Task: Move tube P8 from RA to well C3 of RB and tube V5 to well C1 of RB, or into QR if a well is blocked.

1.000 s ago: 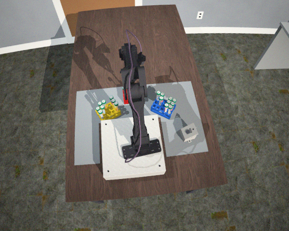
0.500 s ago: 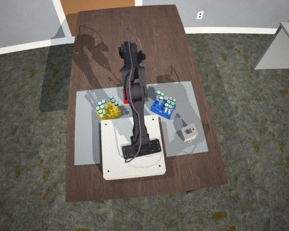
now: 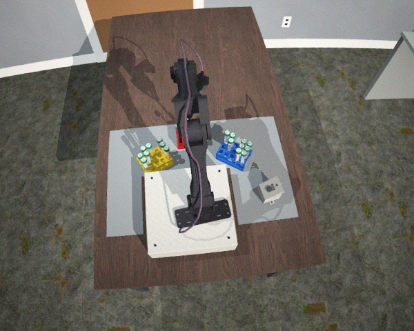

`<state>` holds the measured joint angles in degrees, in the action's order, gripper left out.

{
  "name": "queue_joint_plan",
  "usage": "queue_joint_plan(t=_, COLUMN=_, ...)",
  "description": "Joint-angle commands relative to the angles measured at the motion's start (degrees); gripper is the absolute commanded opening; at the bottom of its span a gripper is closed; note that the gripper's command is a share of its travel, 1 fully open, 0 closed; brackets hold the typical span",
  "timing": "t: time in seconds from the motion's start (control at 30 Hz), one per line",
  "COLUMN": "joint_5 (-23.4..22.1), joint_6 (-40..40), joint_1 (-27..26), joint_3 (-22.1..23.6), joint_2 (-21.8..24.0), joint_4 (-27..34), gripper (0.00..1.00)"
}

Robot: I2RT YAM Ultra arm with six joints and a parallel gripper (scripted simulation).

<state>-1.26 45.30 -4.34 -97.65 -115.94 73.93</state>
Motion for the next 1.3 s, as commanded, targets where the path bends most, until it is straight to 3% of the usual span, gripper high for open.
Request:
queue_joint_plan(t=0.0, joint_5=0.6, joint_6=0.0, joint_1=0.1, joint_3=-2.0, joint_2=2.5, joint_4=0.9, gripper=0.0)
queue_joint_plan(t=1.27, joint_5=0.6, joint_6=-0.2, joint_1=-0.4, joint_3=-2.4, joint_2=2.2, joint_4=1.0, gripper=0.0)
